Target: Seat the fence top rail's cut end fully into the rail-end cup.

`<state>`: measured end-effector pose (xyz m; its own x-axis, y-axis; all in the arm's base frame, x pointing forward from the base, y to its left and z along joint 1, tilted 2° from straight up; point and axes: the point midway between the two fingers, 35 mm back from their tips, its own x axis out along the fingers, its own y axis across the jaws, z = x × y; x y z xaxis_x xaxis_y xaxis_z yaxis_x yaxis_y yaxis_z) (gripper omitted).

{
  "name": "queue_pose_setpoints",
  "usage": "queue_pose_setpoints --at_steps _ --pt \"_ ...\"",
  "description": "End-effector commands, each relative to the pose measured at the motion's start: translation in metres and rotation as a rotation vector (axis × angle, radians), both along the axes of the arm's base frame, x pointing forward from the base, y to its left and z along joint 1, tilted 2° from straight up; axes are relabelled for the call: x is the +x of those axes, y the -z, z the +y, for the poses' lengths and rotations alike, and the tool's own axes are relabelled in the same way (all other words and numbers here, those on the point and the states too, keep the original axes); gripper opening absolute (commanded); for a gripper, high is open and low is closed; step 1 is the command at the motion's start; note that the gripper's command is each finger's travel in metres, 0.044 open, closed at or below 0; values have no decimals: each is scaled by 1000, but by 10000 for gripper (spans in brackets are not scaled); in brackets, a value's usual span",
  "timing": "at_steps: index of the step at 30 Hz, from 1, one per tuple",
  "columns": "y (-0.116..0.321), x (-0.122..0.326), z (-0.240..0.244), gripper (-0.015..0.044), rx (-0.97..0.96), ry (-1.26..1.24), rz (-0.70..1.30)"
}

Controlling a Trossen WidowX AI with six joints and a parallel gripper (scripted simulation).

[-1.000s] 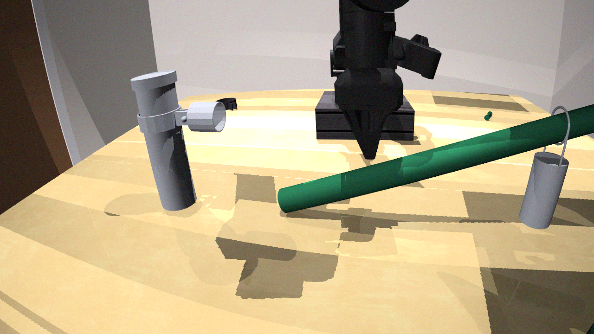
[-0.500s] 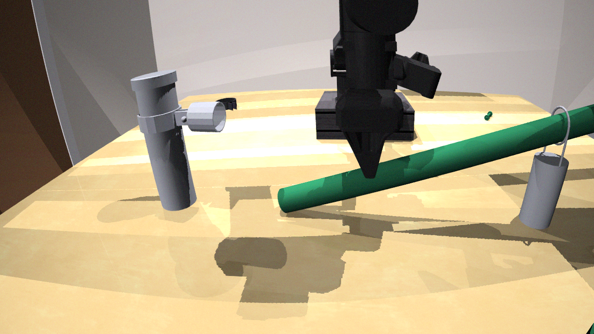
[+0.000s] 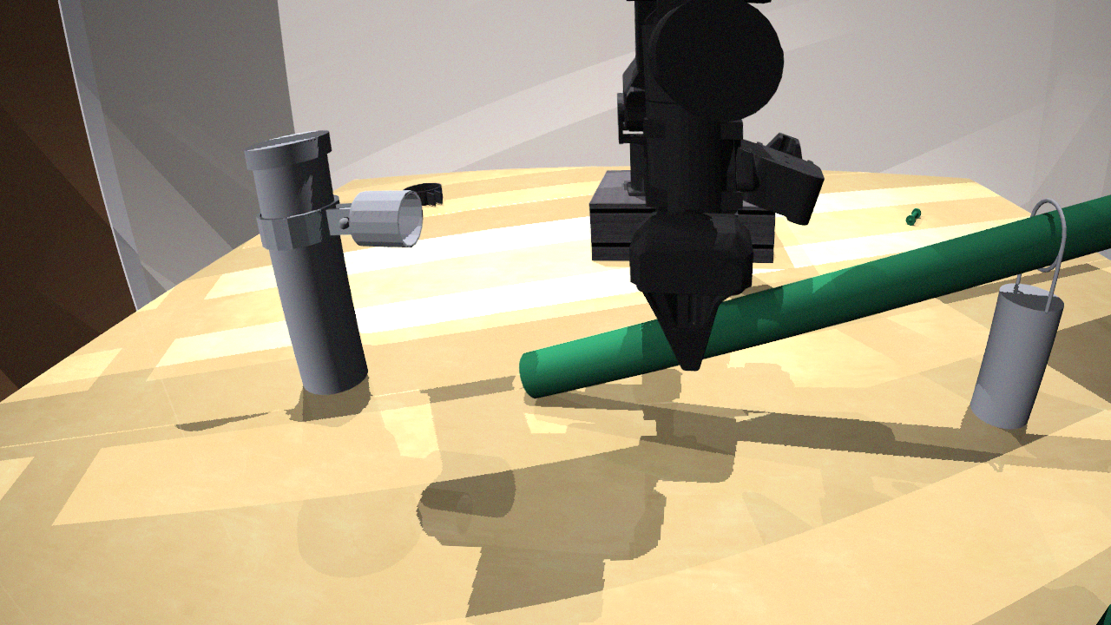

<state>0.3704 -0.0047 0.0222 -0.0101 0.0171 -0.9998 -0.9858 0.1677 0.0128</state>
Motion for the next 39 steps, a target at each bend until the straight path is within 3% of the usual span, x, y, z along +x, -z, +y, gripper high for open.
queue_pose_setpoints --at_steps 1,16,25,36,39 --pt "6 -1 0 440 -3 -3 1" --pt "27 -2 0 440 -3 -3 1" --pt "27 -2 0 204 -3 -3 1" --pt "27 -2 0 130 -3 -3 1" --pt "24 -3 0 52 -3 -3 1"
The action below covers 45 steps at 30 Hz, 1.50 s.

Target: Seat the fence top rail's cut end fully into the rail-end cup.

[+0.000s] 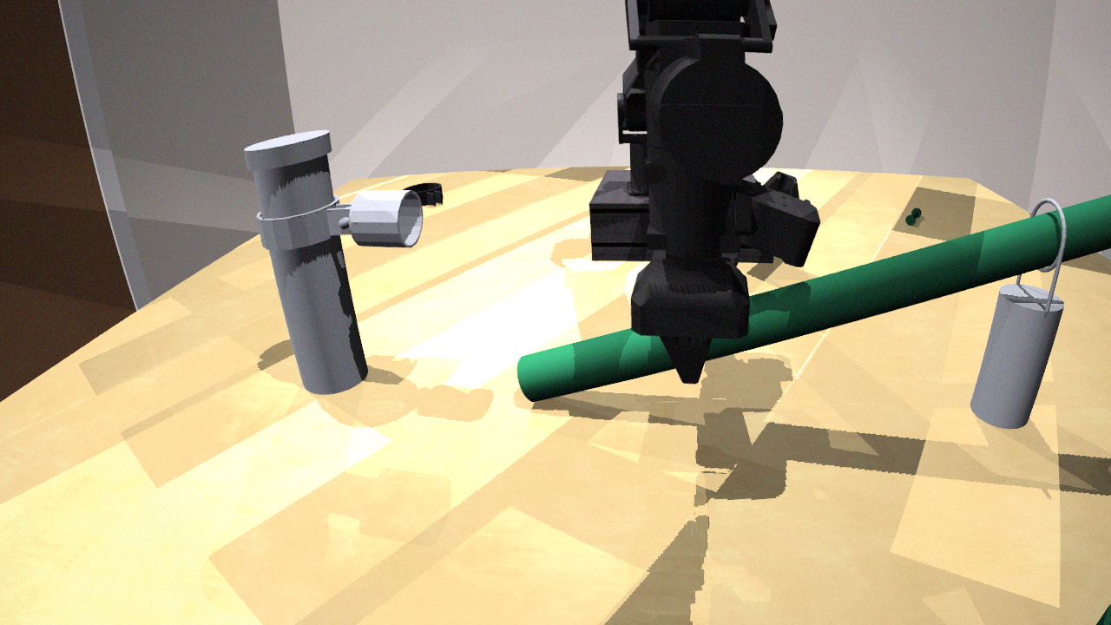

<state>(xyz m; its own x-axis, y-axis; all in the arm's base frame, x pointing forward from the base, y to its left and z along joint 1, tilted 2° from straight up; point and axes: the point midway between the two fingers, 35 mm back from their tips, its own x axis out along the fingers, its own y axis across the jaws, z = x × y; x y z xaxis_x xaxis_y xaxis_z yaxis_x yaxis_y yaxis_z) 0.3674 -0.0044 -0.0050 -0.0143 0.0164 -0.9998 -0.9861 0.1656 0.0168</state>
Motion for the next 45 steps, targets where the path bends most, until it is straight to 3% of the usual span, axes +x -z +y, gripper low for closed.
queue_pose_setpoints --at_steps 1,2,17,45 --pt "-4 0 0 25 -2 -1 -3" --pt "-5 0 0 0 -2 -1 -3" --pt "-80 -8 -50 0 -300 0 48" --pt "-79 -8 -49 0 -287 0 56"
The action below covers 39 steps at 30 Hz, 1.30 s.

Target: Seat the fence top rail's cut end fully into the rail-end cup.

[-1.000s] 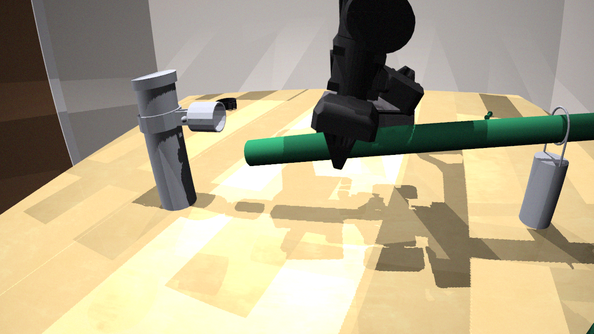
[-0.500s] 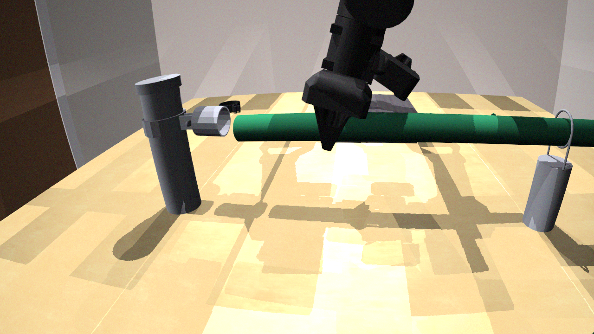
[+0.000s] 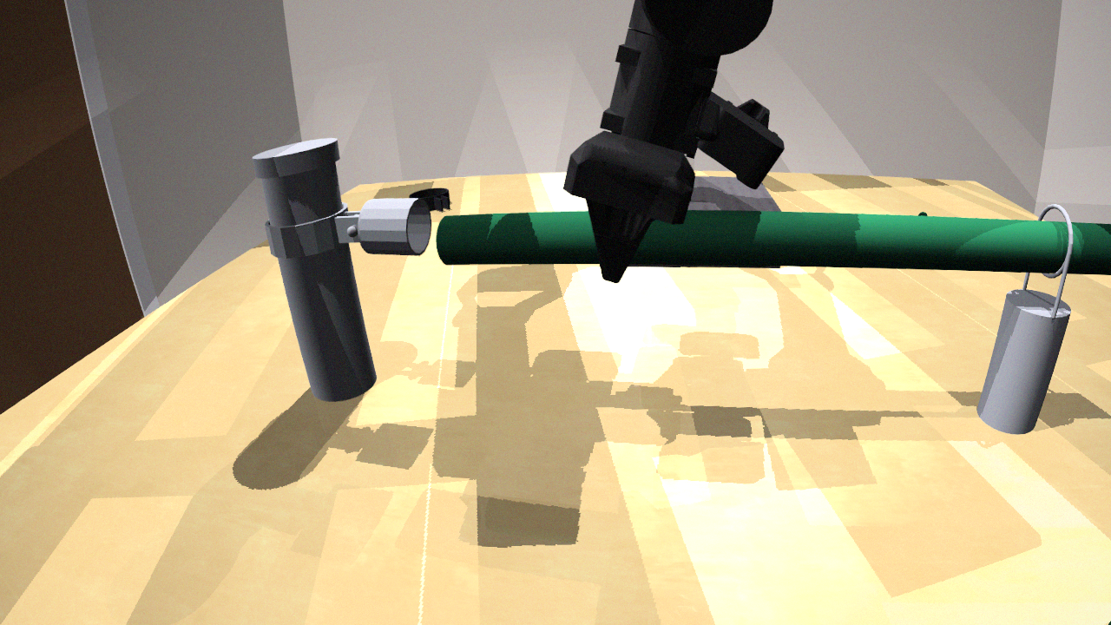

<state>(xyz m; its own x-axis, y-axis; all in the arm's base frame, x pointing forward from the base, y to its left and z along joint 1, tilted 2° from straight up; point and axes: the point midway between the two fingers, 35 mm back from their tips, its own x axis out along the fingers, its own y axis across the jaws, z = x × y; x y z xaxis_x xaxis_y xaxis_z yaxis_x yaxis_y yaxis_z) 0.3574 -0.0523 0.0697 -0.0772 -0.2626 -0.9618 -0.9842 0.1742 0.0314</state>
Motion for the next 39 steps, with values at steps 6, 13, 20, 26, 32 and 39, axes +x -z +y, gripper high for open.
queue_pose_setpoints --at_steps 6,13,20,26,32,39 --pt "-6 3 -2 0 -4 -3 -7" --pt "-8 4 -3 0 -5 -3 -7" --pt "-11 5 -5 0 -5 -3 -7" --pt "-10 4 -8 0 -4 -3 -5" --pt "-8 2 -16 0 -1 -4 1" --pt "-6 -1 -24 0 2 -5 7"
